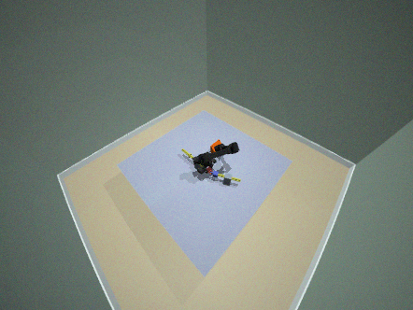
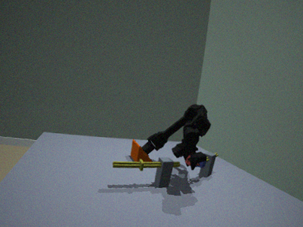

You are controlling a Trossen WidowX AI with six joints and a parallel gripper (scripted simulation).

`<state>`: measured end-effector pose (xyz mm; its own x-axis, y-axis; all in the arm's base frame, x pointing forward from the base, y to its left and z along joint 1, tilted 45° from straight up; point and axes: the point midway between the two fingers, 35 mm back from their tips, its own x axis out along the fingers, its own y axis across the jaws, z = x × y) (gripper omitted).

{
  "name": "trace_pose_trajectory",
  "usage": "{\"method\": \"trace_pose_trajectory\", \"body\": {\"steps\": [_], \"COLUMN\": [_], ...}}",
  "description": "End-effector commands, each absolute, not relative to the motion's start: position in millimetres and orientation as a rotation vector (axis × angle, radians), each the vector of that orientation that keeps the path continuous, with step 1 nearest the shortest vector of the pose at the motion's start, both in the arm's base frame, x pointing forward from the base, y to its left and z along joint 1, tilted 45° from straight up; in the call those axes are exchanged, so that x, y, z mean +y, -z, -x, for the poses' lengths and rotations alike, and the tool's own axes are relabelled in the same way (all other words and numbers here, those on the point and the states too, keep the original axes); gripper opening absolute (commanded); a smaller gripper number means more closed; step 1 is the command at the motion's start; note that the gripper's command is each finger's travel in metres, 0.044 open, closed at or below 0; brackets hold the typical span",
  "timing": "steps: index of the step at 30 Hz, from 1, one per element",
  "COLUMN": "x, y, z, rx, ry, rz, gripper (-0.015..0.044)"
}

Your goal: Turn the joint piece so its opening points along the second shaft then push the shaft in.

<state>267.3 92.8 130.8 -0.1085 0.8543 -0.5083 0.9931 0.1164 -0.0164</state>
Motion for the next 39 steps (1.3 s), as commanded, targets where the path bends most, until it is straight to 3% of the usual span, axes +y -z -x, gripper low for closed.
{"method": "trace_pose_trajectory", "body": {"steps": [1,15,20,23,34,39], "x": [92.9,92.9,92.9,92.9,92.9,92.9], "y": [-130.6,-130.6,-130.6,-130.6,-130.6,-130.6], "z": [-267.3,-267.4,-267.4,-267.4,-267.4,-267.4], "rx": [2.032,2.030,2.030,2.030,2.030,2.030], "ry": [0.503,0.505,0.505,0.505,0.505,0.505], "rz": [-1.799,-1.797,-1.797,-1.797,-1.797,-1.797], "gripper": [0.0000,0.0000,0.0131,0.0147,0.0436,0.0440]}}
